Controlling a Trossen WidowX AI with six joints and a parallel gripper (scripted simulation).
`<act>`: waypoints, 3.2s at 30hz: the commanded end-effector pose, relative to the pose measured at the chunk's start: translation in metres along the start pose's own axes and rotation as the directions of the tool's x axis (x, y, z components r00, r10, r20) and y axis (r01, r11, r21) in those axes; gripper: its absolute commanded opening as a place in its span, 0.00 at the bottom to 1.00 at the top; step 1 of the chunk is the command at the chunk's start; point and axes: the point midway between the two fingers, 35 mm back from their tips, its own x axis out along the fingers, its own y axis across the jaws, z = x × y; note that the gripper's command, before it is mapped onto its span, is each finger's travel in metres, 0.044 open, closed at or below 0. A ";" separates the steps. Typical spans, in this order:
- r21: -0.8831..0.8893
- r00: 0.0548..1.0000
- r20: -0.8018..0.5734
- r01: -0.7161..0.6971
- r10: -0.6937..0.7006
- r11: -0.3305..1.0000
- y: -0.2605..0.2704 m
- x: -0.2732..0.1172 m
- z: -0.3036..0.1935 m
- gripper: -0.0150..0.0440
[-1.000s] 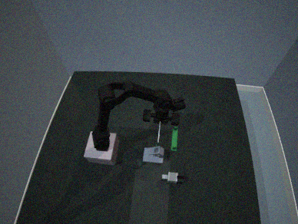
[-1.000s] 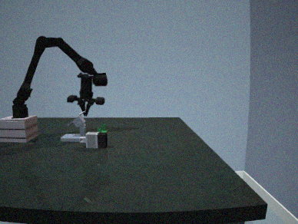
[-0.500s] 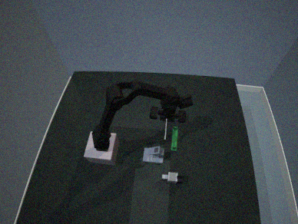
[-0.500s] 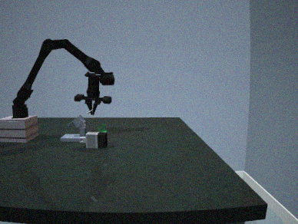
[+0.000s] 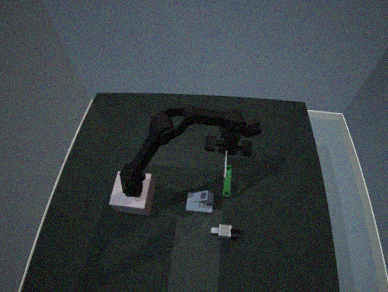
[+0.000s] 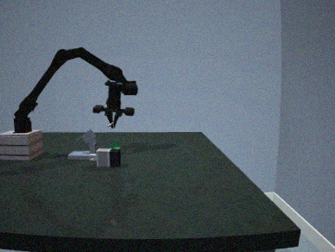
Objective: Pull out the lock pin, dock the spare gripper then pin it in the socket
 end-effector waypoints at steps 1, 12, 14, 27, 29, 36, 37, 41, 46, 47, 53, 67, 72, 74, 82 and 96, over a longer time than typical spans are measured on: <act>0.006 1.000 0.003 0.006 -0.006 1.000 -0.011 -0.002 0.006 0.25; 0.007 1.000 0.003 0.005 -0.005 1.000 -0.020 0.004 0.010 0.25; 0.007 1.000 0.002 0.004 -0.004 1.000 -0.020 0.007 0.009 0.25; 0.006 1.000 0.004 0.008 -0.008 1.000 -0.021 0.026 0.007 0.25; 0.006 1.000 0.004 0.009 -0.009 1.000 -0.022 0.028 0.006 0.25; 0.005 1.000 0.006 0.011 -0.012 1.000 -0.022 0.038 0.005 0.25; 0.005 1.000 0.006 0.012 -0.012 1.000 -0.022 0.040 0.005 0.25; 0.005 1.000 0.007 0.014 -0.014 1.000 -0.023 0.045 0.004 0.25; 0.004 1.000 0.008 0.016 -0.016 1.000 -0.023 0.053 0.003 0.25; 0.004 1.000 0.008 0.016 -0.016 1.000 -0.024 0.054 0.003 0.25; 0.004 1.000 0.010 0.019 -0.019 1.000 -0.024 0.062 0.002 0.25; -0.002 1.000 0.010 0.020 -0.020 1.000 -0.025 0.066 0.002 0.30; -0.002 1.000 0.010 0.020 -0.020 1.000 -0.025 0.066 0.002 0.52; -0.002 1.000 0.010 0.020 -0.020 1.000 -0.025 0.066 0.002 0.59; -0.002 1.000 0.010 0.019 -0.019 1.000 -0.023 0.055 0.003 0.59; 0.004 1.000 0.000 -0.001 0.001 1.000 -0.015 0.028 0.003 0.59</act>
